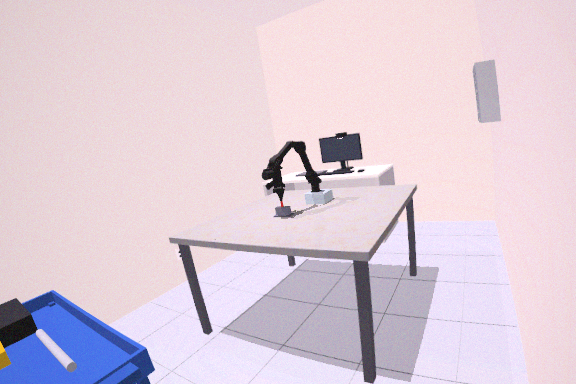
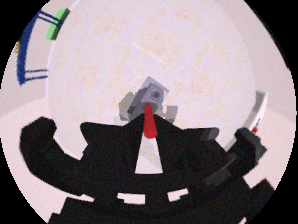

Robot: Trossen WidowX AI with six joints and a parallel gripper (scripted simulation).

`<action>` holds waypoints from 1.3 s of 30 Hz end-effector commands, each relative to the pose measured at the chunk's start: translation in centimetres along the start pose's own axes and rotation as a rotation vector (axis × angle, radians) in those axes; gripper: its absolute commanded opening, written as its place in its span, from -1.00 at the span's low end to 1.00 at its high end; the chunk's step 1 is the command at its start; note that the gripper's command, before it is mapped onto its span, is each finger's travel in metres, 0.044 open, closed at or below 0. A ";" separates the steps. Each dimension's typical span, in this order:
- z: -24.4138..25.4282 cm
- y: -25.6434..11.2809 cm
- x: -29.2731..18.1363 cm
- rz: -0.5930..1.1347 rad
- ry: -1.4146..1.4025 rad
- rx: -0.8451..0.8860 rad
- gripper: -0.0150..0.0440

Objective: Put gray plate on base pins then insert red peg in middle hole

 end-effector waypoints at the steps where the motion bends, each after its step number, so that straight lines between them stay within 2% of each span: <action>1: 0.0 0.0 0.0 0.001 0.000 -0.001 -0.49; 26: 0.0 0.2 -0.1 0.000 -0.002 0.000 -0.49; 32: 0.0 0.2 -0.1 0.000 -0.002 0.000 0.02; 39: 0.0 0.2 -0.1 0.000 -0.002 0.000 0.02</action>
Point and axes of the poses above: the point midway between the two fingers, 35 mm back from their tips, its own y axis out along the fingers, its own z axis across the jaws, x = y × z, the point moved 7 cm from there along -y, back along the fingers, and after that the axes turned 2 degrees about -y, right-handed, at the moved point
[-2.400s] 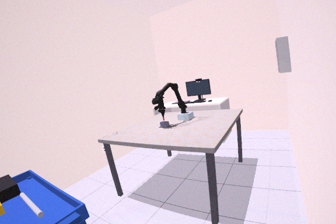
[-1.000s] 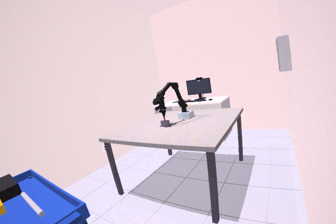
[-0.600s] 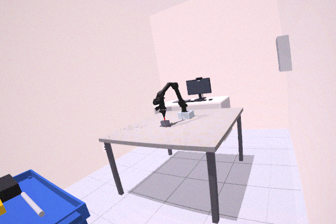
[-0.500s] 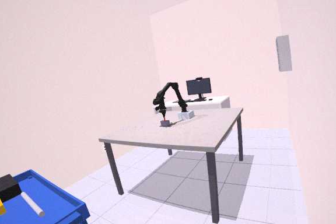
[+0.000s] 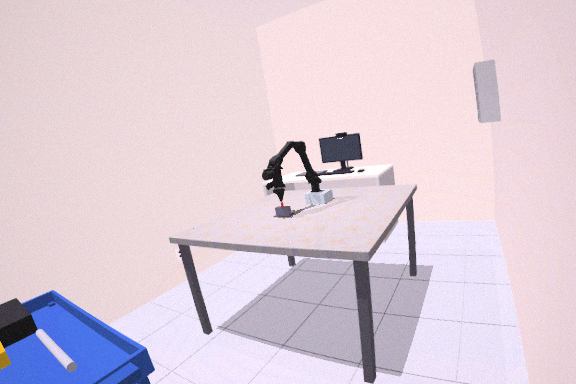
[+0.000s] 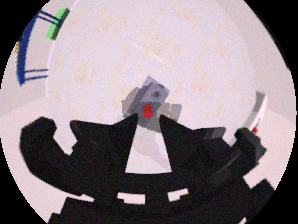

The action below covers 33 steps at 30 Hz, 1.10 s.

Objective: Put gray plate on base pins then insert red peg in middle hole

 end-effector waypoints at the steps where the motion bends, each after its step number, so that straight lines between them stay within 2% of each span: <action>1: 0.0 0.0 0.0 0.000 0.000 0.000 0.02; 33: 0.3 -2.3 0.0 0.000 0.000 -0.005 0.02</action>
Point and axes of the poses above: the point midway between the two fingers, 35 mm back from their tips, its own y axis out along the fingers, its own z axis across the jaws, x = y × z, the point moved 7 cm from there along -y, back along the fingers, and after that the axes turned 2 degrees about -y, right-handed, at the moved point
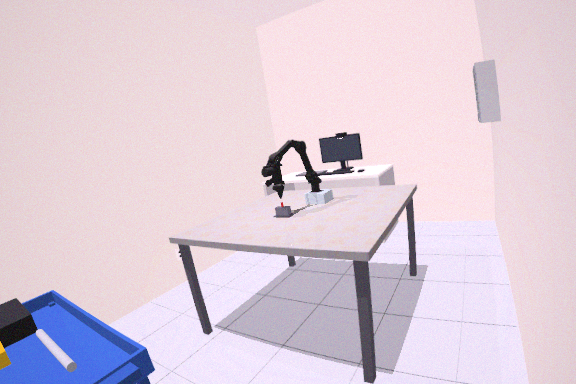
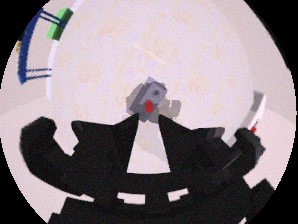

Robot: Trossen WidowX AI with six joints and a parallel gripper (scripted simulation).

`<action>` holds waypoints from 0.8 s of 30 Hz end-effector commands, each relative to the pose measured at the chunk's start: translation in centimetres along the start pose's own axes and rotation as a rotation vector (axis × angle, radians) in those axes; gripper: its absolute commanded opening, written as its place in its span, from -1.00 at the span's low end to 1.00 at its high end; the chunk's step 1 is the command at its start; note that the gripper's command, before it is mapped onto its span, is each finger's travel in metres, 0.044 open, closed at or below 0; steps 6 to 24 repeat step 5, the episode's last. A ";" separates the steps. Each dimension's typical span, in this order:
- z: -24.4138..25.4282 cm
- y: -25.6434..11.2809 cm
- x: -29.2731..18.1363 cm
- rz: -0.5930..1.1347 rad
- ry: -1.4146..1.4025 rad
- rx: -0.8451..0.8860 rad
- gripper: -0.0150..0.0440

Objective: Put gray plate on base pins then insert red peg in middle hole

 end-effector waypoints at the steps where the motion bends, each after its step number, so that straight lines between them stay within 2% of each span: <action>1: 0.0 -0.3 0.0 -0.001 0.003 -0.003 0.02; 24: 0.1 -0.6 0.0 -0.001 0.003 -0.003 0.02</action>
Point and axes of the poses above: the point midway between the two fingers, 35 mm back from their tips, its own y axis out along the fingers, its own z axis across the jaws, x = y × z, the point moved 7 cm from there along -y, back along the fingers, and after that the axes turned 2 degrees about -y, right-handed, at the moved point
